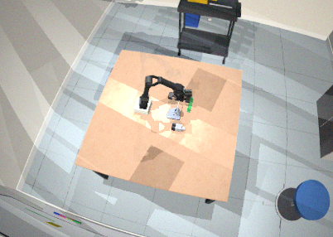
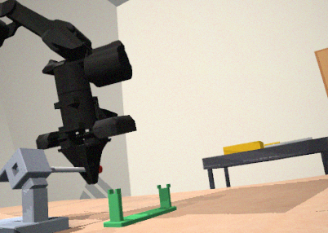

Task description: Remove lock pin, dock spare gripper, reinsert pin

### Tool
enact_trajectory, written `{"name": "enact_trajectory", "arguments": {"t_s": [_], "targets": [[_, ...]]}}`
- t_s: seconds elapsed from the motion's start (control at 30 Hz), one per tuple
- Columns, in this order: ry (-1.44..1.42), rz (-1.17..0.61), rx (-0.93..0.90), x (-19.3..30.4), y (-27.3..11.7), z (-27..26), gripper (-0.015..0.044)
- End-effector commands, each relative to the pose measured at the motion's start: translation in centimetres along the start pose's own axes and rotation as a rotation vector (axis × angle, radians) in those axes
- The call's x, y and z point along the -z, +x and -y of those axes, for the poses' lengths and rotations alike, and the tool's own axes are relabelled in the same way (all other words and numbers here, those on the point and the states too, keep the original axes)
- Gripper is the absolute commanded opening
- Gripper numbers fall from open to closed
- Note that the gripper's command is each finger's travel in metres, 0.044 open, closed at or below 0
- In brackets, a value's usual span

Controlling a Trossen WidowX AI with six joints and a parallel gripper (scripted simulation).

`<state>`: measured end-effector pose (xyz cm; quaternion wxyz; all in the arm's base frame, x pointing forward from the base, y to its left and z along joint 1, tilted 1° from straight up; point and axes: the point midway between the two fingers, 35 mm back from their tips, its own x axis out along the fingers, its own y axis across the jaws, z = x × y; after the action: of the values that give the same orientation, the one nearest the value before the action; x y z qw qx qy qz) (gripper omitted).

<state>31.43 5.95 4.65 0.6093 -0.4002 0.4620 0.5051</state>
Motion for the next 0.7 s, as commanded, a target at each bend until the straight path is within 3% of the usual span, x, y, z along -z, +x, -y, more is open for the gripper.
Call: {"name": "enact_trajectory", "arguments": {"t_s": [0.0, 0.67], "targets": [[0.0, 0.004, 0.002, -0.4, -0.1, 0.1, 0.0], [0.0, 0.0, -0.006, -1.7, 0.2, 0.1, 0.0]]}}
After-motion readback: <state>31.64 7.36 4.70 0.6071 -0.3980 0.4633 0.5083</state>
